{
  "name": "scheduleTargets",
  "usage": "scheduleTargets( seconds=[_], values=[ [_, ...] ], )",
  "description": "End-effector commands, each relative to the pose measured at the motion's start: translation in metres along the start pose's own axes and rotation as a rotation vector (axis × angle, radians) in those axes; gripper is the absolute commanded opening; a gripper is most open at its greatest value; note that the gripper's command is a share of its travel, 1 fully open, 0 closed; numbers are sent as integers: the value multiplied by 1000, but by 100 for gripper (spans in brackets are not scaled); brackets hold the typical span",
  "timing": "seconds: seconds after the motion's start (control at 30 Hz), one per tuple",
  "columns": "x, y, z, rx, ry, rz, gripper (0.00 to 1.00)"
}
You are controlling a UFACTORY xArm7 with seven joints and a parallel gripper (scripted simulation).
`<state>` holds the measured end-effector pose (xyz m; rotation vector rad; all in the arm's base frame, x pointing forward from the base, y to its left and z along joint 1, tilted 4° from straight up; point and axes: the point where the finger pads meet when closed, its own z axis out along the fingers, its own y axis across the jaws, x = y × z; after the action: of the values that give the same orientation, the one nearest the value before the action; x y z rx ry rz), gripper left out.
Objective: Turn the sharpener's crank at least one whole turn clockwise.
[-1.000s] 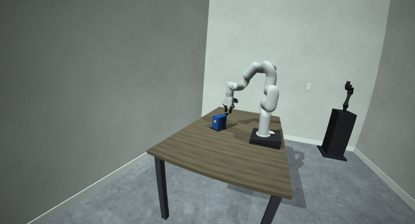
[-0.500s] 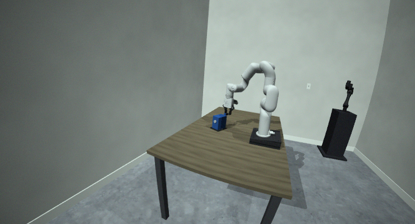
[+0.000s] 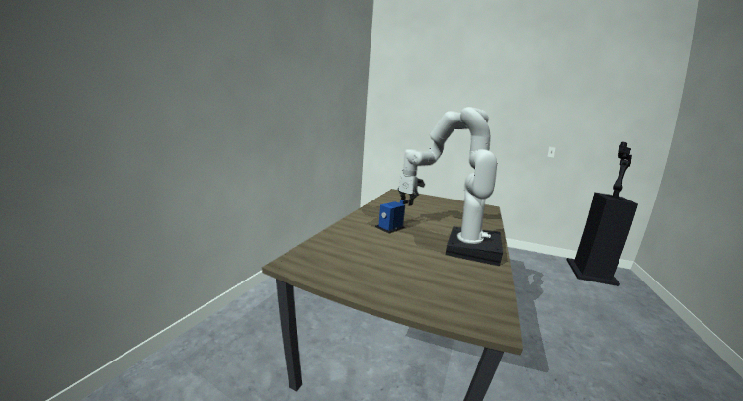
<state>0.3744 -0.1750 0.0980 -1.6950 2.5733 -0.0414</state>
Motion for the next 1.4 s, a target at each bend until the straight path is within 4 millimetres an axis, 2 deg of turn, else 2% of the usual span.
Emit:
scheduleTargets(
  seconds=[0.0,0.8,0.83,1.37],
  values=[
    [0,-1,2,3,-1,0,54],
    [0,-1,4,3,-1,0,54],
    [0,-1,4,3,-1,0,0],
    [0,-1,4,3,-1,0,0]
  ],
)
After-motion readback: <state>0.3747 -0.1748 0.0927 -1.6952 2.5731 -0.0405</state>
